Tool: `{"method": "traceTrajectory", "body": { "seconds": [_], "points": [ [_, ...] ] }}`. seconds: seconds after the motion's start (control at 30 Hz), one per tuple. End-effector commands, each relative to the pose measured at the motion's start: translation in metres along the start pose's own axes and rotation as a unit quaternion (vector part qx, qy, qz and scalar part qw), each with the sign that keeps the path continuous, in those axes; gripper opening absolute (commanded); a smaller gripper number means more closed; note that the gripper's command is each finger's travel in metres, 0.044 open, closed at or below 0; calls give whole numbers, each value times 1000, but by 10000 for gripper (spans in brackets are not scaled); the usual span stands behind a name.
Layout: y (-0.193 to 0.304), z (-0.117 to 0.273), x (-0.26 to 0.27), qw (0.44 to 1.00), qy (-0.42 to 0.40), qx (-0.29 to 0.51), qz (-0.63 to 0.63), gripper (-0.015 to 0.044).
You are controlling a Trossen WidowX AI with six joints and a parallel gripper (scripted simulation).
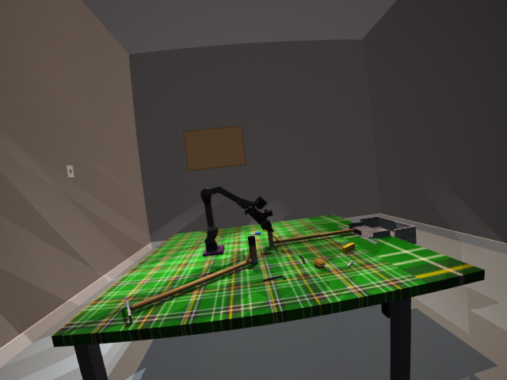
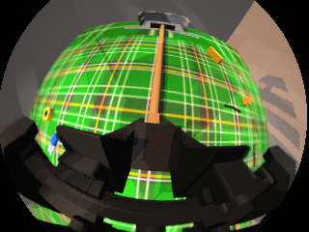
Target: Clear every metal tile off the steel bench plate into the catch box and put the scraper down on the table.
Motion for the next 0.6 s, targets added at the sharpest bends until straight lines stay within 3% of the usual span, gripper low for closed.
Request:
{"method": "traceTrajectory", "body": {
  "seconds": [0.0,0.57],
  "points": [
    [-9,-3,-1,1000,2,-7,-2,0],
    [-29,-19,-2,1000,2,-8,-2,0]
  ]
}}
Point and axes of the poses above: the point midway between the two fingers, 35 mm back from their tips, its own z axis back along the fingers, its own x axis across the jaws, y = z × x, the point moved 5 cm from there along z, back along the fingers, and after that the axes turned 3 degrees about z, right-handed, at the moved point
